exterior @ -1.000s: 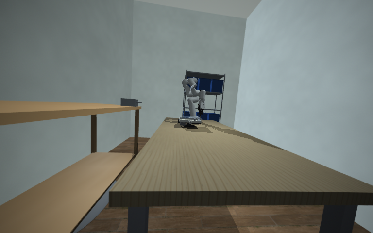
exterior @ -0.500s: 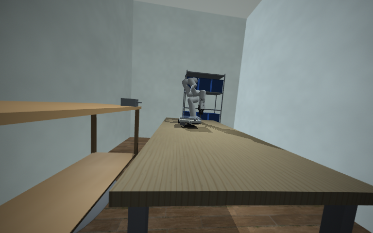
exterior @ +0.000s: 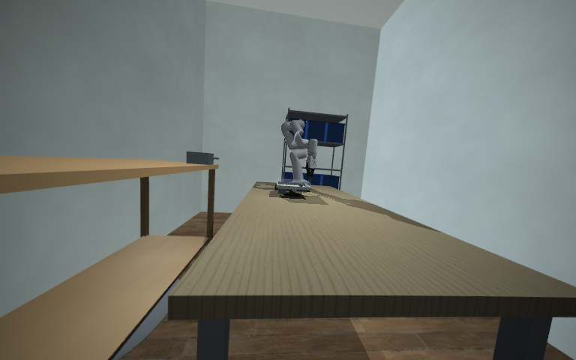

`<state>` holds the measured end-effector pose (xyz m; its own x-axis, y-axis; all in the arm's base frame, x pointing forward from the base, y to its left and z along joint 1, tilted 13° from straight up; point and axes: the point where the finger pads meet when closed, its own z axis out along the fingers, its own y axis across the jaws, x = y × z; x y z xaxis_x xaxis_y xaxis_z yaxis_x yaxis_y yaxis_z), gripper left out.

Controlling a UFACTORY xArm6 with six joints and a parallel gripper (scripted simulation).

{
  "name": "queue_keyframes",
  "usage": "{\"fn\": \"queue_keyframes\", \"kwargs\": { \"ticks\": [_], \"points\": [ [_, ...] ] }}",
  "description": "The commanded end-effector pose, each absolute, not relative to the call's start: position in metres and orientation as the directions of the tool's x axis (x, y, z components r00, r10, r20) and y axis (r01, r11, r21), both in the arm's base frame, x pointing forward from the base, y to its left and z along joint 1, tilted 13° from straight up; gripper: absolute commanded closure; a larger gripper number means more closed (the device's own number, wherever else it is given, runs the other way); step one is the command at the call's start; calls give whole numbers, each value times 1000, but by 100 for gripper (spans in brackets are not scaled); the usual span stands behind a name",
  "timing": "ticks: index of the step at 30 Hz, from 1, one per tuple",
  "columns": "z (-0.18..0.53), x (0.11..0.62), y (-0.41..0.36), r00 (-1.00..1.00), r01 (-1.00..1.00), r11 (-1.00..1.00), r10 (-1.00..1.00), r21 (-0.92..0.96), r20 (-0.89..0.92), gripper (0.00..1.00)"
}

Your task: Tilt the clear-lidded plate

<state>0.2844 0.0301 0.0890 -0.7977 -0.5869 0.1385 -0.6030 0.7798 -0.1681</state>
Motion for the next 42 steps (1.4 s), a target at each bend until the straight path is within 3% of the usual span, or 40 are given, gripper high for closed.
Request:
{"fn": "queue_keyframes", "kwargs": {
  "ticks": [1, 42],
  "points": [
    [90, 285, 30, -798, -603, 780, -587, -169, 137, 100],
    [90, 287, 31, -798, -603, 780, -587, -169, 137, 100]
  ]
}}
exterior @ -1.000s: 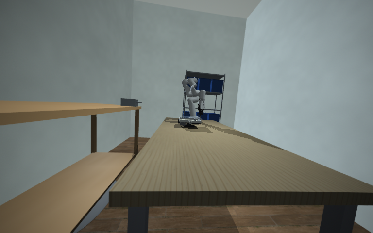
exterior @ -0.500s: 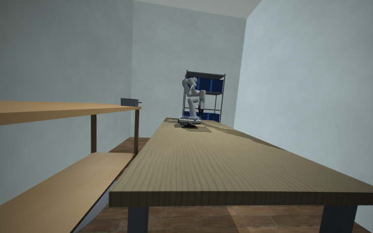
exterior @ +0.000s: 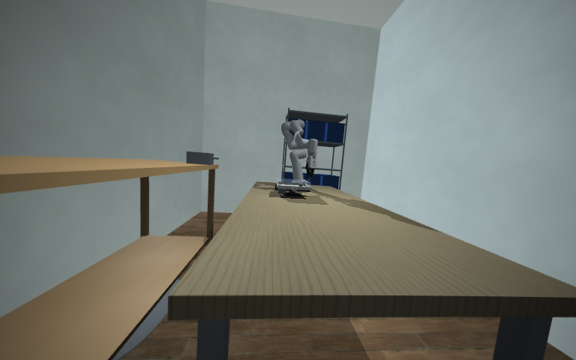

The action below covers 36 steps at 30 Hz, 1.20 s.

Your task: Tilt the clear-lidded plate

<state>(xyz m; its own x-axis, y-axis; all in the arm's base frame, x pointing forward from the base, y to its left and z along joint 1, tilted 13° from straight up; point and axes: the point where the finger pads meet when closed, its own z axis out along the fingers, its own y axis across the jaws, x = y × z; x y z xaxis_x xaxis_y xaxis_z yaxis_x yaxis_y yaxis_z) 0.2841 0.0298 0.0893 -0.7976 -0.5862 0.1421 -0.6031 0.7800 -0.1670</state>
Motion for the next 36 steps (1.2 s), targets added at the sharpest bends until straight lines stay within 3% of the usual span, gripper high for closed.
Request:
{"fn": "queue_keyframes", "kwargs": {
  "ticks": [1, 36],
  "points": [
    [90, 287, 31, -798, -603, 780, -587, -169, 137, 100],
    [88, 285, 30, -798, -603, 780, -587, -169, 137, 100]
  ]
}}
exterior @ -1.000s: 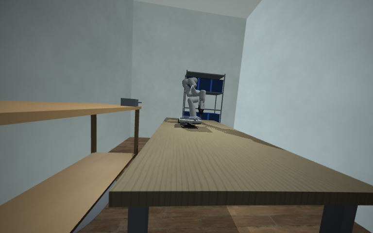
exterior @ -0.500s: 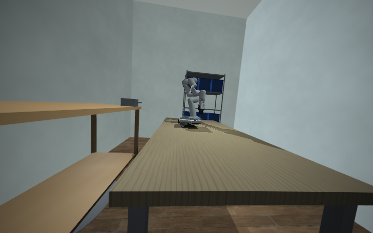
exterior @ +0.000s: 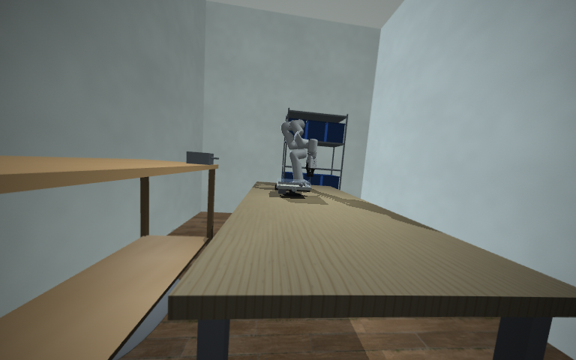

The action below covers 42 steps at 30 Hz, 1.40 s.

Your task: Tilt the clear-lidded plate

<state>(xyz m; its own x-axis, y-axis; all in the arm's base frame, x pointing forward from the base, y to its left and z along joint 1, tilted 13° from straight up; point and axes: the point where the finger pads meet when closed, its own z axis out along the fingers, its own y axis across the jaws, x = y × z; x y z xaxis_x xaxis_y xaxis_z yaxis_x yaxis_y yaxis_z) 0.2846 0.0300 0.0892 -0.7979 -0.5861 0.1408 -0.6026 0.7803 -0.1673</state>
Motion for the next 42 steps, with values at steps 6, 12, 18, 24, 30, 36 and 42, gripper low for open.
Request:
{"fn": "queue_keyframes", "kwargs": {
  "ticks": [6, 12, 18, 24, 30, 36, 42],
  "points": [
    [87, 285, 31, -798, -603, 780, -587, -169, 137, 100],
    [87, 285, 31, -798, -603, 780, -587, -169, 137, 100],
    [90, 286, 31, -798, -603, 780, -587, -169, 137, 100],
    [91, 286, 30, -798, -603, 780, -587, -169, 137, 100],
    [91, 286, 30, -798, -603, 780, -587, -169, 137, 100],
    [90, 288, 32, -798, -603, 780, -587, -169, 137, 100],
    [89, 288, 32, -798, -603, 780, -587, -169, 137, 100]
  ]
}}
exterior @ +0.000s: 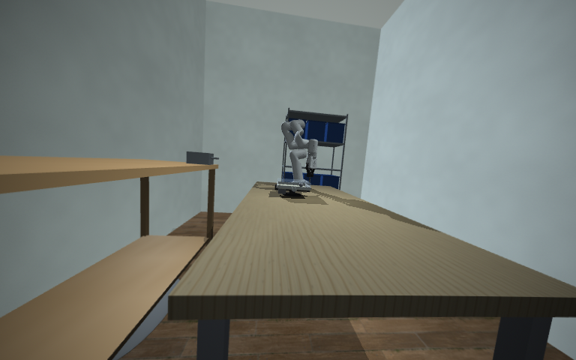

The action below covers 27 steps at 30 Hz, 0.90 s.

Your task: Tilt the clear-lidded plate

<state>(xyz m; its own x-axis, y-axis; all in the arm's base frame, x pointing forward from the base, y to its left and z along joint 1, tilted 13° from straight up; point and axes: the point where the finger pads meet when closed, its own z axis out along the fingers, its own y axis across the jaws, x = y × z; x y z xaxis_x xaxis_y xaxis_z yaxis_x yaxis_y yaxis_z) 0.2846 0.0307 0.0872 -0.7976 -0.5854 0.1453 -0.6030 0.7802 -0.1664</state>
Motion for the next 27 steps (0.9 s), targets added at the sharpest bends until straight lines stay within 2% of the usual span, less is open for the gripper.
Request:
{"fn": "queue_keyframes", "kwargs": {
  "ticks": [1, 27],
  "points": [
    [89, 288, 32, -798, -603, 780, -587, -169, 137, 100],
    [90, 287, 31, -798, -603, 780, -587, -169, 137, 100]
  ]
}}
